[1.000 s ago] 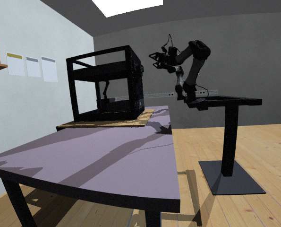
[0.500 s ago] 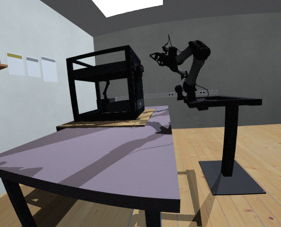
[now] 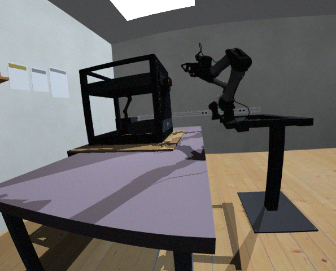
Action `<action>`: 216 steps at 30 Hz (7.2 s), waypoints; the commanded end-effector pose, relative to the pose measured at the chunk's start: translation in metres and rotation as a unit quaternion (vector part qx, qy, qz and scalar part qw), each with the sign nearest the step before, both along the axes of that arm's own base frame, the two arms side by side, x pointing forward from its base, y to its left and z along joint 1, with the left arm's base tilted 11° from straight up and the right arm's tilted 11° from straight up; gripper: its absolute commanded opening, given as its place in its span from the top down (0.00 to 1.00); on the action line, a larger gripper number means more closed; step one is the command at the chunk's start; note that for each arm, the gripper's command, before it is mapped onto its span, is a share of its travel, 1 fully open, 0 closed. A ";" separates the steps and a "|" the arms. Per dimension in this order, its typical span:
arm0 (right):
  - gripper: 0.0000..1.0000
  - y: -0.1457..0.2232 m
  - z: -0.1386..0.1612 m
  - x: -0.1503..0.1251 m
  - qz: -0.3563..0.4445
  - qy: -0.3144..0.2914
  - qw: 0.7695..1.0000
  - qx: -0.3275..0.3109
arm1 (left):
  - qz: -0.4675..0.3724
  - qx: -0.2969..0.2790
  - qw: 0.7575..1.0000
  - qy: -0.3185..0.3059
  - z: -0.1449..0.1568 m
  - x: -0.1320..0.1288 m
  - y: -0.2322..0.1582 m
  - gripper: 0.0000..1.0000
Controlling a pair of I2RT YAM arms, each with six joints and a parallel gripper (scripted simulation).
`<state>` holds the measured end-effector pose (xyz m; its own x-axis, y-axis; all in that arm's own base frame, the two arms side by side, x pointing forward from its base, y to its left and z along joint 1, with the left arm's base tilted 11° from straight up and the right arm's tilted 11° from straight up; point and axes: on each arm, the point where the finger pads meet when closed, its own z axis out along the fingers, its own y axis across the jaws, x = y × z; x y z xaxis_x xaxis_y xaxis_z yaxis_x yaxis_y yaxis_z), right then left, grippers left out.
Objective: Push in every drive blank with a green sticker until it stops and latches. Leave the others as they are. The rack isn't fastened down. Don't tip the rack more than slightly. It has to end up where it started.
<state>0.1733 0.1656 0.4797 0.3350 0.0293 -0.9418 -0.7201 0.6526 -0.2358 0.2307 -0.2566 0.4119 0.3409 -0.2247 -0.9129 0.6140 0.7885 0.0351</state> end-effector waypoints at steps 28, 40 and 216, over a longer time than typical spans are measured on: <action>0.00 -0.003 0.009 0.011 0.023 0.065 0.998 0.001 | -0.012 0.194 0.980 -0.037 -0.023 -0.006 -0.025 1.00; 0.00 0.034 0.001 0.014 0.023 0.117 0.993 -0.016 | 0.148 0.391 0.905 -0.080 -0.041 0.026 -0.016 1.00; 0.00 0.181 0.030 -0.067 0.120 0.133 0.977 -0.119 | 0.305 0.280 0.910 -0.026 -0.050 0.057 0.033 1.00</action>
<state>0.1166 0.3413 0.5026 0.0906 -0.1639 -0.9823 -0.8788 0.4508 -0.1563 0.2958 -0.2301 0.3490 0.2437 0.7152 -0.6551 -0.0584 0.6851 0.7261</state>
